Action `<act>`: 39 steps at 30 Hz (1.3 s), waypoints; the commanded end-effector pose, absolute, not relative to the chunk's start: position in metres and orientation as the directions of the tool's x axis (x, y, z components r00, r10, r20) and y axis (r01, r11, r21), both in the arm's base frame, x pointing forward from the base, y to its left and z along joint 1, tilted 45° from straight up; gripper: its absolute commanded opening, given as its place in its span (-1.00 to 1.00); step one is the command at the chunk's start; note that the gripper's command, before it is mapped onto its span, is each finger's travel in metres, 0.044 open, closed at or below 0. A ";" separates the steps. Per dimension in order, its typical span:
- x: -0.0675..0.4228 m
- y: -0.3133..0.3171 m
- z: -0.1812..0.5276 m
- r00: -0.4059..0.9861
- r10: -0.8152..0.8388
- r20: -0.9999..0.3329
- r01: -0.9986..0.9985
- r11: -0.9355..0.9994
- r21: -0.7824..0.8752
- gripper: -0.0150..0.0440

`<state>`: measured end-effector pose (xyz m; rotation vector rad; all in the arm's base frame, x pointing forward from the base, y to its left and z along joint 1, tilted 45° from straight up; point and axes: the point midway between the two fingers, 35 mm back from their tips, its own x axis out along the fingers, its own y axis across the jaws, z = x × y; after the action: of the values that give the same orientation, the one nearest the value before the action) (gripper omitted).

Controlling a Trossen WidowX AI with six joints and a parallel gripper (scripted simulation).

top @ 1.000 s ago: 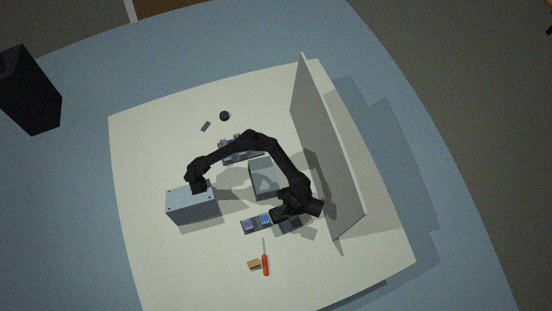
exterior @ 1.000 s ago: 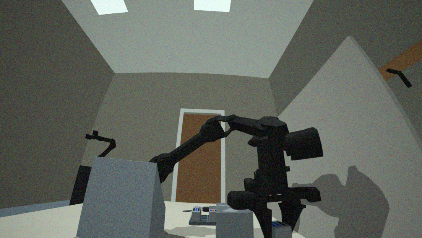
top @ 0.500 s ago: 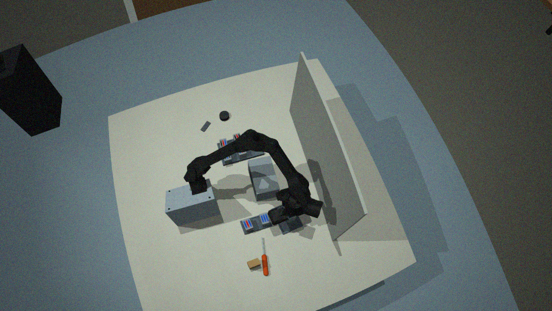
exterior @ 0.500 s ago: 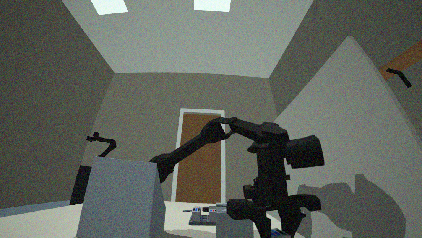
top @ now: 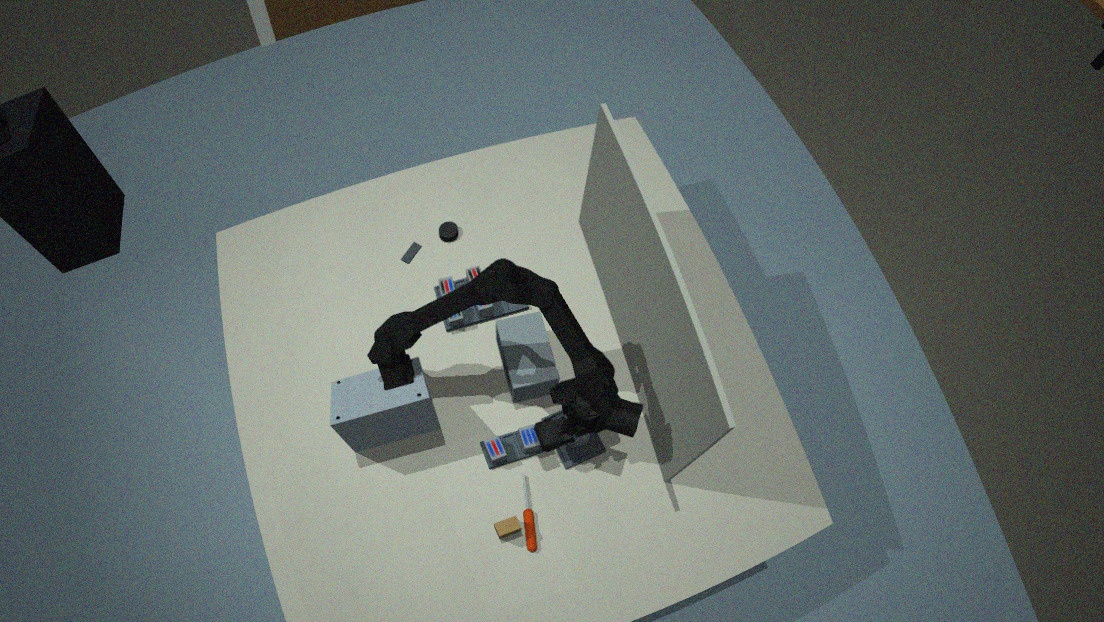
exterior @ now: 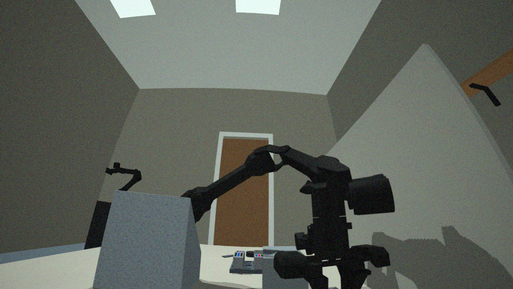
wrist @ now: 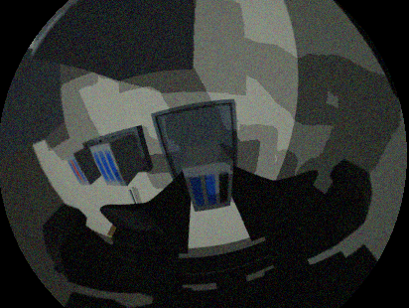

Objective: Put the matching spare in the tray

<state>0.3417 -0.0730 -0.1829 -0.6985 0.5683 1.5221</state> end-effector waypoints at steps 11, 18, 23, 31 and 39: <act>0.340 -0.067 -0.188 -0.011 0.693 -0.721 -0.996 -0.074 -0.056 -0.22; 0.340 -0.067 -0.188 -0.011 0.693 -0.721 -0.996 -0.074 -0.056 0.40; 0.340 -0.067 -0.188 -0.011 0.693 -0.721 -0.996 -0.074 -0.056 0.84; 0.343 -0.124 -0.131 -0.011 0.693 -0.721 -0.996 -0.069 -0.052 1.00; 0.344 -0.143 -0.113 0.018 0.689 -0.725 -0.997 -0.046 -0.069 1.00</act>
<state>0.3451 -0.1475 -0.1085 -0.7115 0.5679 1.4808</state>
